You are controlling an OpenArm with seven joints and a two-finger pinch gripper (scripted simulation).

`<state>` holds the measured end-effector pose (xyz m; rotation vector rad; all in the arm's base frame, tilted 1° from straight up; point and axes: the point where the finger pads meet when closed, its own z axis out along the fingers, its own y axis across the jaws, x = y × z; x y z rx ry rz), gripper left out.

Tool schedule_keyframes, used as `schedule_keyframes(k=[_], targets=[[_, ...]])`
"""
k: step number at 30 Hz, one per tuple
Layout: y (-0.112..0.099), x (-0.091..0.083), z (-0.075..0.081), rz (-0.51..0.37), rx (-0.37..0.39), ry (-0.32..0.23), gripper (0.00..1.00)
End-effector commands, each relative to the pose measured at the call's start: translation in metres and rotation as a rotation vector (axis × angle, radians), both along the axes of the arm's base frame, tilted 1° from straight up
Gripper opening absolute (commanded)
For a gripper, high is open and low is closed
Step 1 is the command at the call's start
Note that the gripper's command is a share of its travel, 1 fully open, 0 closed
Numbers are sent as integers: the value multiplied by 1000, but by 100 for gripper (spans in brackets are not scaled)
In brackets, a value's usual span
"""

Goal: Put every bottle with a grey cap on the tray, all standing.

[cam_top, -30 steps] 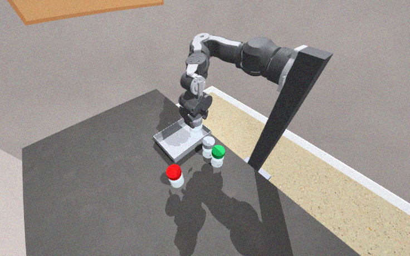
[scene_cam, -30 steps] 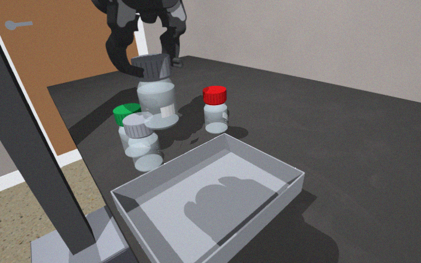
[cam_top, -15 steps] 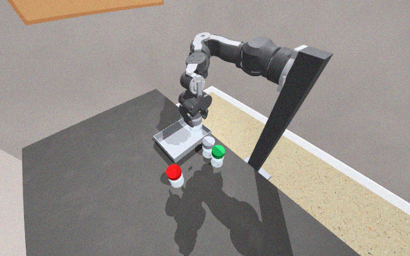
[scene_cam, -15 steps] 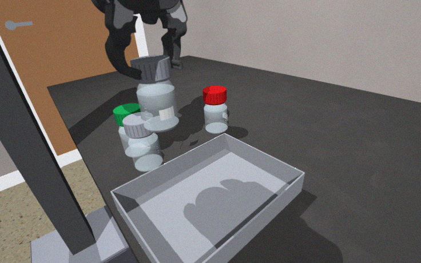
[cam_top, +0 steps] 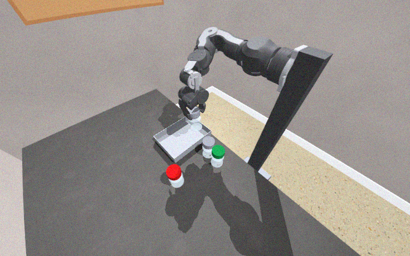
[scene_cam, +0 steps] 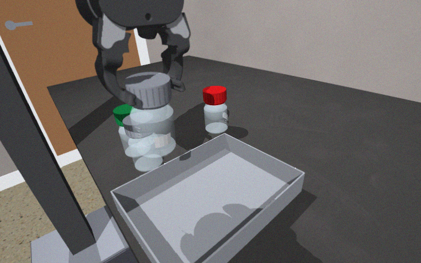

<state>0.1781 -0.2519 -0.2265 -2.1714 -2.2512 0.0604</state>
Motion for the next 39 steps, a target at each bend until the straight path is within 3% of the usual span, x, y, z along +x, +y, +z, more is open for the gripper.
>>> schedule_keyframes(k=[1,11,30,39], targets=[[-1,2,-1,32,11,-20,0],[-41,-20,-13,29,11,-23,0],[-47,-24,-14,22,11,-22,0],[-61,-32,-19,26,12,-23,0]])
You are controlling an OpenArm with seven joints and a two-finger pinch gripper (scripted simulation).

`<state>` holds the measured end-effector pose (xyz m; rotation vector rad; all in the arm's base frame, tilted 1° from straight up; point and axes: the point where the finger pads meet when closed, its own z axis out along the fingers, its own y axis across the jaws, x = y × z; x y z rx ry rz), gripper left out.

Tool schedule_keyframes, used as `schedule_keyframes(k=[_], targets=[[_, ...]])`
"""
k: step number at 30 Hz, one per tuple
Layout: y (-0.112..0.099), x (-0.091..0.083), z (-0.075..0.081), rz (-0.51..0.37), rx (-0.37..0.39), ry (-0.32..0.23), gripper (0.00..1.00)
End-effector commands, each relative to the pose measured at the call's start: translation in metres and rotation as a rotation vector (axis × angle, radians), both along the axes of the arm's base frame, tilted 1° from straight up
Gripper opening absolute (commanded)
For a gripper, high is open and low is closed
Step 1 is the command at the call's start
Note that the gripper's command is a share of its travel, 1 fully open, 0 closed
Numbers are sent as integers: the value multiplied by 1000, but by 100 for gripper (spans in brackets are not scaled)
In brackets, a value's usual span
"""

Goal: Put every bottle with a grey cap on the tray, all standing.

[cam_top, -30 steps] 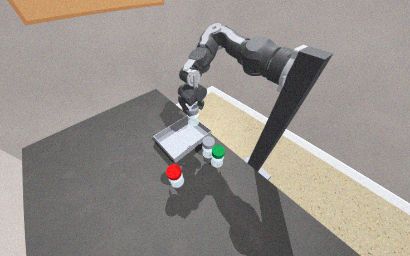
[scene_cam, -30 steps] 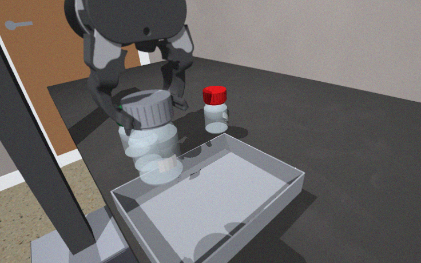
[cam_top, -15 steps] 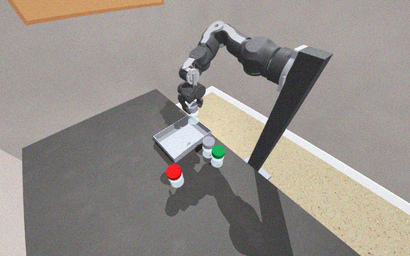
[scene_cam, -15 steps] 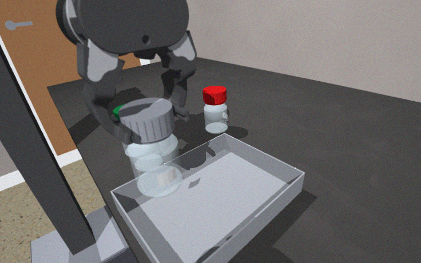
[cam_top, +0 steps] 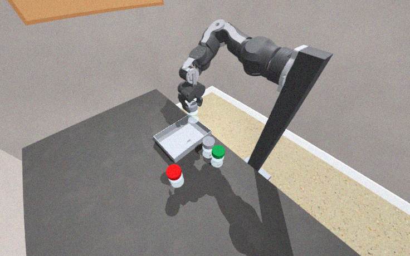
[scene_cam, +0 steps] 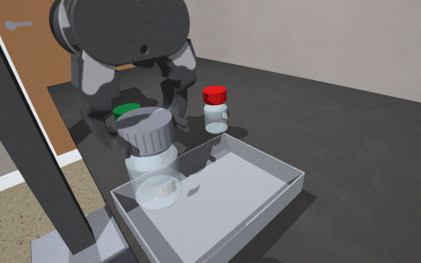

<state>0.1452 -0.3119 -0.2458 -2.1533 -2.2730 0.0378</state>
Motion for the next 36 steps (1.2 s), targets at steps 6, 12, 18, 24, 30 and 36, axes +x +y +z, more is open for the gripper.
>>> schedule_keyframes(k=[6,12,18,24,30,36], targets=[[-2,0,0,8,4,-12,0],[-6,-1,-1,7,2,-11,0],[-12,-4,-4,10,4,-13,0],[-12,-4,-4,10,4,-13,0],[-13,-4,-23,7,2,-12,0],[-12,-5,-42,8,2,-12,0]])
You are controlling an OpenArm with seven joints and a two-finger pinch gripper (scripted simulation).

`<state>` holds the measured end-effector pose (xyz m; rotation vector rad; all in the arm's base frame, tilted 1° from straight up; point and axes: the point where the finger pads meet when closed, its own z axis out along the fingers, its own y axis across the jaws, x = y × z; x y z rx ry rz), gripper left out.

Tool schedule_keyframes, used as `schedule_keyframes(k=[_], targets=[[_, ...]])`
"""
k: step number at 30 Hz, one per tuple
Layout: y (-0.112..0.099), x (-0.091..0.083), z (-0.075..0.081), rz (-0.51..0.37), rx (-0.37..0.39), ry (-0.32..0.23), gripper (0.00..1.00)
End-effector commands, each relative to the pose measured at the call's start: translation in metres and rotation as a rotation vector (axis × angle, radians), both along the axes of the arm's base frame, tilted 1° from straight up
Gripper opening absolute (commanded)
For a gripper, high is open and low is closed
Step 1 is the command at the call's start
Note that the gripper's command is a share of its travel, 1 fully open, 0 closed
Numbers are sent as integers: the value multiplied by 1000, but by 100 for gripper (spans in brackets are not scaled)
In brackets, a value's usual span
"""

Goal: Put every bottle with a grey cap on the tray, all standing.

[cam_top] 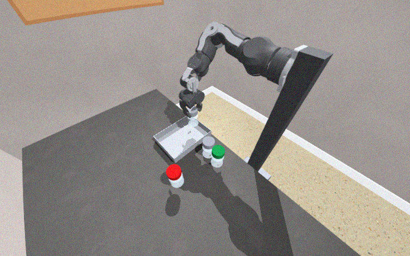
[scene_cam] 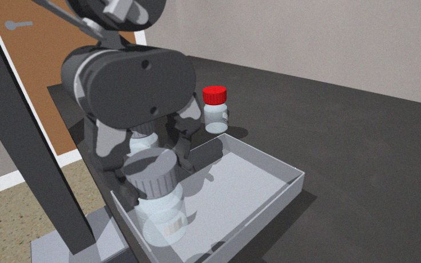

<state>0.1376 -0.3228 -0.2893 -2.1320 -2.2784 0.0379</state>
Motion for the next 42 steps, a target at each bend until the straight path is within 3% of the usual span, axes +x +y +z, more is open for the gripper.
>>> schedule_keyframes(k=[1,6,16,42], targets=[[-1,3,1,-4,-6,-20,0],[-1,3,1,-4,-6,-20,0],[-1,3,-19,-4,-5,-20,0],[-2,3,-26,-5,-4,-19,0]])
